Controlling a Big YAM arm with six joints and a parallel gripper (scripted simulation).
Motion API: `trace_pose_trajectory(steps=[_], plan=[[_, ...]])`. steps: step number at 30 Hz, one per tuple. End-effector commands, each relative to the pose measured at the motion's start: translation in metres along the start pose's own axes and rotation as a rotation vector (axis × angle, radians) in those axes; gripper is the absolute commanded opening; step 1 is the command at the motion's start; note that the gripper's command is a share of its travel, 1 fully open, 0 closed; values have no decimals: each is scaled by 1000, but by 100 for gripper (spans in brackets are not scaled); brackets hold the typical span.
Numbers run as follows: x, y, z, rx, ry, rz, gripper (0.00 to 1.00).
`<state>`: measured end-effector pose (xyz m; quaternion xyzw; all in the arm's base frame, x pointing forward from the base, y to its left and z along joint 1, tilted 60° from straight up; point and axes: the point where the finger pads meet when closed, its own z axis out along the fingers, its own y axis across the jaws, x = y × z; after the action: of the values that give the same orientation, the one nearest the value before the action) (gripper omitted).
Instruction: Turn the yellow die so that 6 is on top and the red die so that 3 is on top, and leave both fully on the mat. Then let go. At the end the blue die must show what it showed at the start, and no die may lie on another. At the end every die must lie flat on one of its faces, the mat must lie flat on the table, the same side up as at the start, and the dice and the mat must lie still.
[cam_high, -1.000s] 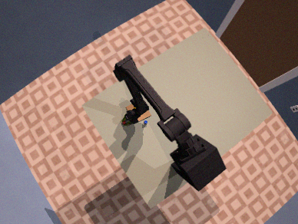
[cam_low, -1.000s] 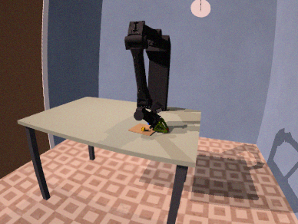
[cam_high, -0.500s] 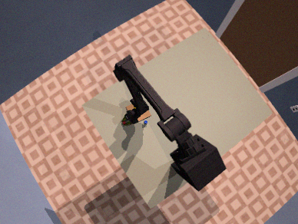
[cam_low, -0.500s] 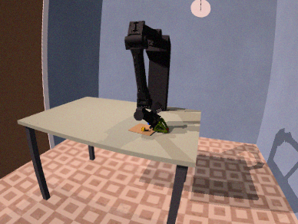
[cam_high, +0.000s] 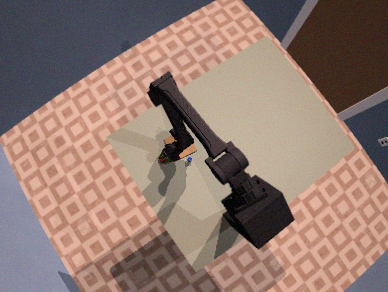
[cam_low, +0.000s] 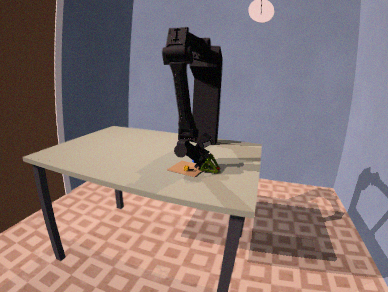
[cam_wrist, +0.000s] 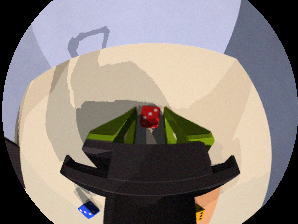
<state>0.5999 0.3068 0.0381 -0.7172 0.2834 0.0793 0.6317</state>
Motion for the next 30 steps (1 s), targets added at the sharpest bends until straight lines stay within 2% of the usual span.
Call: trace_pose_trajectory(steps=[1,14,16,18,30], plan=[[7,7,-2,-7,3,13,34],[8,10,-7,-10,6,15,34],[4,17,-13,-17,7,28,34],[-2,1,-20,-4,4,5,34],[-3,2,-55,-3,5,6,34]])
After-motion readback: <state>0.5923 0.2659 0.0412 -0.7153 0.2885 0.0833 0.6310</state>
